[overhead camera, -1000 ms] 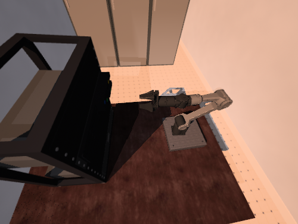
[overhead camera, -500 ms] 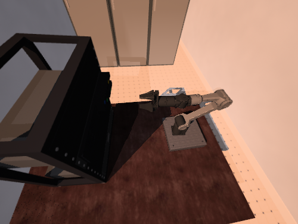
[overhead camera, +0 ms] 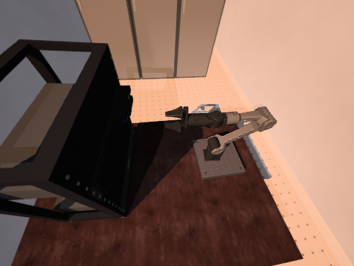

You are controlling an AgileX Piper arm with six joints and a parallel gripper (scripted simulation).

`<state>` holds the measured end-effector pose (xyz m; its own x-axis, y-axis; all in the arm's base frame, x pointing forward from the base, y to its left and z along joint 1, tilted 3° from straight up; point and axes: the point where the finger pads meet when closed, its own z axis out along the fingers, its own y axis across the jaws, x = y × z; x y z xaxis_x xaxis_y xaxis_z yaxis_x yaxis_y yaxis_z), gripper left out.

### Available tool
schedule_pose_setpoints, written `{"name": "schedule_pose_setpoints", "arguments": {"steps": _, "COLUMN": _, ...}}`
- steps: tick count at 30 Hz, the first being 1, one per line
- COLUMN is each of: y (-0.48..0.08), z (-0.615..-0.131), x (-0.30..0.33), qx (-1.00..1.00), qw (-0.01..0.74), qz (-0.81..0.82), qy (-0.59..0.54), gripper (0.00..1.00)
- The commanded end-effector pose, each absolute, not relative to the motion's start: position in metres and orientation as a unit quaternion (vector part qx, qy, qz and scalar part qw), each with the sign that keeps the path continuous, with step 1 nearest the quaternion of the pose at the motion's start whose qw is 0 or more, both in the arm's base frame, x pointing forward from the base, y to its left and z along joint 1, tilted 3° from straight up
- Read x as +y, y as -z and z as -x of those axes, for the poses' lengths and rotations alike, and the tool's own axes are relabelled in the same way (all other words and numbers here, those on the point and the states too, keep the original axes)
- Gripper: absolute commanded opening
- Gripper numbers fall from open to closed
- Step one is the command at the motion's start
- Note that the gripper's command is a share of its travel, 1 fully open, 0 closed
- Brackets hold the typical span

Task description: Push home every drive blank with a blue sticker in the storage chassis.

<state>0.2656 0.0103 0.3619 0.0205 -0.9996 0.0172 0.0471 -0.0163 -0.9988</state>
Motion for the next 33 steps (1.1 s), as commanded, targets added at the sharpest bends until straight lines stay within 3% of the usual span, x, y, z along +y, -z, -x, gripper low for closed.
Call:
{"name": "schedule_pose_setpoints", "arguments": {"steps": 1, "y": -0.363, "z": -0.267, "x": 0.010, "qx": 0.479, "qw": 0.513, "qz": 0.497, "qy": 0.510, "gripper": 1.00}}
{"name": "schedule_pose_setpoints", "arguments": {"steps": 13, "y": -0.369, "z": -0.276, "x": 0.001, "qx": 0.479, "qw": 0.513, "qz": 0.498, "qy": 0.510, "gripper": 1.00}}
{"name": "schedule_pose_setpoints", "arguments": {"steps": 26, "y": -0.408, "z": -0.348, "x": -0.044, "qx": 0.479, "qw": 0.513, "qz": 0.497, "qy": 0.510, "gripper": 1.00}}
{"name": "schedule_pose_setpoints", "arguments": {"steps": 33, "y": -0.416, "z": -0.361, "x": -0.053, "qx": 0.479, "qw": 0.513, "qz": 0.497, "qy": 0.510, "gripper": 1.00}}
